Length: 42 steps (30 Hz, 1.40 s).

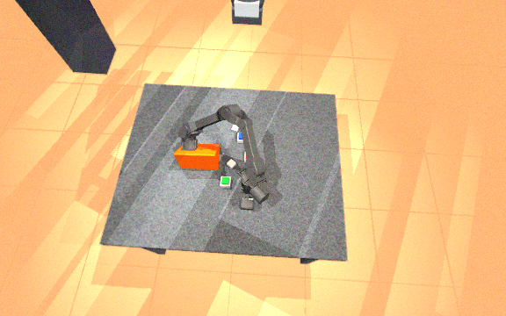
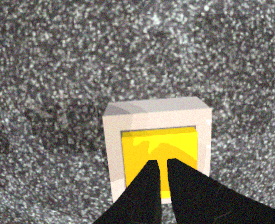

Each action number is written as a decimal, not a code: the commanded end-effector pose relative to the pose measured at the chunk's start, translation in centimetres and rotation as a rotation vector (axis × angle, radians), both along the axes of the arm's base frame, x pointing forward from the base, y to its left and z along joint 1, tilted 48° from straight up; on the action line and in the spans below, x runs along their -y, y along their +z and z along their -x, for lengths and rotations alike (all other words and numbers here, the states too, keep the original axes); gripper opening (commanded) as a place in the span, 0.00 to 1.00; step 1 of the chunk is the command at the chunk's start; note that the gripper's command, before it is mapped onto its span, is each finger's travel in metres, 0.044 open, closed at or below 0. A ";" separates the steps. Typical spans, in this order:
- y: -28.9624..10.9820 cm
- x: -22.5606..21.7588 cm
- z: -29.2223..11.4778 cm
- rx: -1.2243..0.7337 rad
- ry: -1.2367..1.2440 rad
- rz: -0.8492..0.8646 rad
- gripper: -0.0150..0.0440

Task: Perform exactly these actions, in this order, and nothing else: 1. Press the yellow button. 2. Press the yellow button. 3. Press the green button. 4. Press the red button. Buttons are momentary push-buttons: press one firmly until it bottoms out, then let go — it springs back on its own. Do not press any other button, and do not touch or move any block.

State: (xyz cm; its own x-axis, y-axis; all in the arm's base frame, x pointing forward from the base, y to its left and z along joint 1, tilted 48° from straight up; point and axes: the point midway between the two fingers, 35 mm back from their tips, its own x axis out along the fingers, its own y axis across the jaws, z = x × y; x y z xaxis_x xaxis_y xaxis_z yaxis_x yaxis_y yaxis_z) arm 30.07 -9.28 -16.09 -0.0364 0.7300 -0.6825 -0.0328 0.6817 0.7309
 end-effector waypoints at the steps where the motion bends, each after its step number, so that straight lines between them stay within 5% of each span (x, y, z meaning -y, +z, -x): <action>1: 0.0 -0.1 0.0 -0.002 -0.004 -0.003 0.29; 13: 2.2 2.4 -0.1 -0.003 -0.004 -0.001 0.29; 42: 0.0 -0.1 0.0 -0.002 -0.004 -0.003 0.29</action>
